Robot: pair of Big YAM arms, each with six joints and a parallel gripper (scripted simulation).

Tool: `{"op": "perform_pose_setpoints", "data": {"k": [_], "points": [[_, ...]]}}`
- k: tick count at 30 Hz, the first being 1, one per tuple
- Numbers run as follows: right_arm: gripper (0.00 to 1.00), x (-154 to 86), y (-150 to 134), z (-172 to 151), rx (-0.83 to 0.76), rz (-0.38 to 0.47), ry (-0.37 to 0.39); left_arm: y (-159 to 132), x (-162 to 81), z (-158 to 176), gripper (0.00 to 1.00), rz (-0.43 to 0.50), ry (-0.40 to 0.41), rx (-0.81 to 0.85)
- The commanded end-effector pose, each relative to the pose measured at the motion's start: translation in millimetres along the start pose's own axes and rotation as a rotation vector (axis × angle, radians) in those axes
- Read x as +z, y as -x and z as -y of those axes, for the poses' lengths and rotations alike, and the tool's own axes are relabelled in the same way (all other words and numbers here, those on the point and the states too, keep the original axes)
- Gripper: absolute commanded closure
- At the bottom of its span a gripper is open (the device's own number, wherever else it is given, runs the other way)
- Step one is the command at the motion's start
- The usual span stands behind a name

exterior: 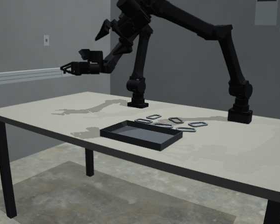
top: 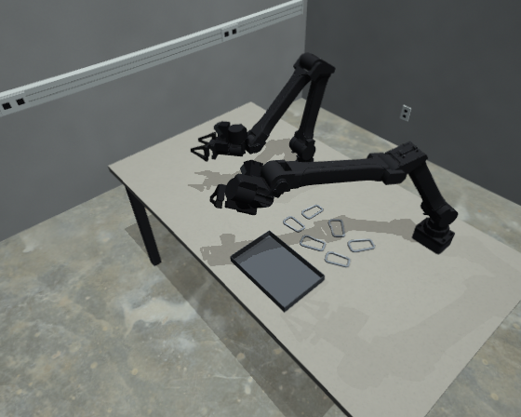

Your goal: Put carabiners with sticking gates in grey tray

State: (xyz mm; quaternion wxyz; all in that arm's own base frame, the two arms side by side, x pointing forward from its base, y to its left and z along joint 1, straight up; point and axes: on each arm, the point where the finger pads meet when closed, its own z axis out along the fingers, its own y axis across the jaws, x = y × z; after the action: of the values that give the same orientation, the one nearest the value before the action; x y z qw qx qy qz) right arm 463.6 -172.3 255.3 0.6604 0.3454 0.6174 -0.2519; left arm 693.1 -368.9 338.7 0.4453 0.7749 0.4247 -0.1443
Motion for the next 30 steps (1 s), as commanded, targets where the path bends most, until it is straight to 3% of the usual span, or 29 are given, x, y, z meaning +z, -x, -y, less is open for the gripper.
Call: {"op": "perform_pose_setpoints", "data": {"k": [1,18,19,20,24,30], "points": [[0.00,1,4,-1,0.007,0.007,0.001,7,-6,-5,0.00,0.001,0.011,0.012],[0.00,1,4,-1,0.007,0.007,0.001,7,-6,-5,0.00,0.001,0.011,0.012],[0.00,-4,6,-7,-0.005,0.001,0.015,6,-6,3,0.11,0.000,-0.008,-0.021],[0.00,-7,8,-10,-0.012,-0.001,0.025,13,-12,5,0.17,-0.003,-0.011,-0.028],[0.00,-33,8,-44,-0.057,-0.044,0.135,10,-12,32,0.17,-0.039,-0.088,-0.127],[0.00,-127,14,-126,-0.144,-0.137,0.475,6,-22,109,0.17,-0.171,-0.288,-0.353]]}}
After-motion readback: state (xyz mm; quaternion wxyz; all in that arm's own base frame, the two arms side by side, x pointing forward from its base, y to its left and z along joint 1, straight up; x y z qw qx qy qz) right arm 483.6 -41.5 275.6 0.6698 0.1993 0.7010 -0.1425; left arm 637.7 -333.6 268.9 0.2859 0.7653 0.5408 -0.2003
